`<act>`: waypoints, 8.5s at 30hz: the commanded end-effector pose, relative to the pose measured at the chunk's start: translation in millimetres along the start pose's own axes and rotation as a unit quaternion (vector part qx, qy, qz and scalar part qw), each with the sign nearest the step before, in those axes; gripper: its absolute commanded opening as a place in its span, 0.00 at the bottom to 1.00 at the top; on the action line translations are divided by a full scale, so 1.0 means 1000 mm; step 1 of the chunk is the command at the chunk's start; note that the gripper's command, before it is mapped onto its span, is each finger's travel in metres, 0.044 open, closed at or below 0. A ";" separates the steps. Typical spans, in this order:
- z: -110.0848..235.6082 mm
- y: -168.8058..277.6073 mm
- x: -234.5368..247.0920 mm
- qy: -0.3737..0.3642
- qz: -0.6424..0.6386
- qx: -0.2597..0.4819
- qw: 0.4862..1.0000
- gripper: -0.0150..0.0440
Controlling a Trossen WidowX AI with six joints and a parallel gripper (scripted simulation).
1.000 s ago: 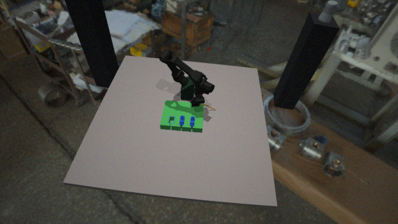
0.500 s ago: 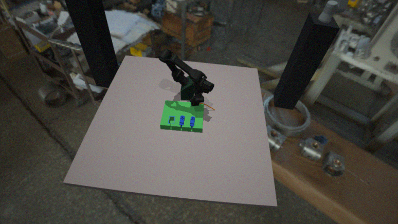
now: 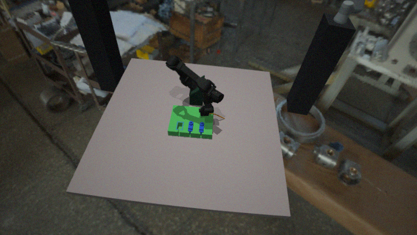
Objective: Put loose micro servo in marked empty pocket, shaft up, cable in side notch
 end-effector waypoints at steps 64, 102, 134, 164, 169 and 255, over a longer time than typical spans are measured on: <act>0.002 0.176 0.016 0.002 -0.338 0.006 0.941 0.25; 0.002 0.176 0.016 0.005 -0.761 0.004 0.649 0.25; 0.003 0.190 -0.092 0.007 -0.762 0.003 0.647 0.25; -0.020 0.191 -0.092 0.007 -0.762 0.003 0.647 0.25; -0.025 0.191 -0.092 0.007 -0.762 0.003 0.647 0.25; 0.032 0.175 0.016 0.005 -0.761 0.004 0.649 1.00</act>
Point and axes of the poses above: the point midway between the two fingers, 35 mm back from their tips, its own z axis back along the fingers, its own x axis across the jaws, y = z × x, the point moved 1 cm from there along z, back along the fingers, and after that the axes turned 2 degrees about -z, right-handed, at the moved point
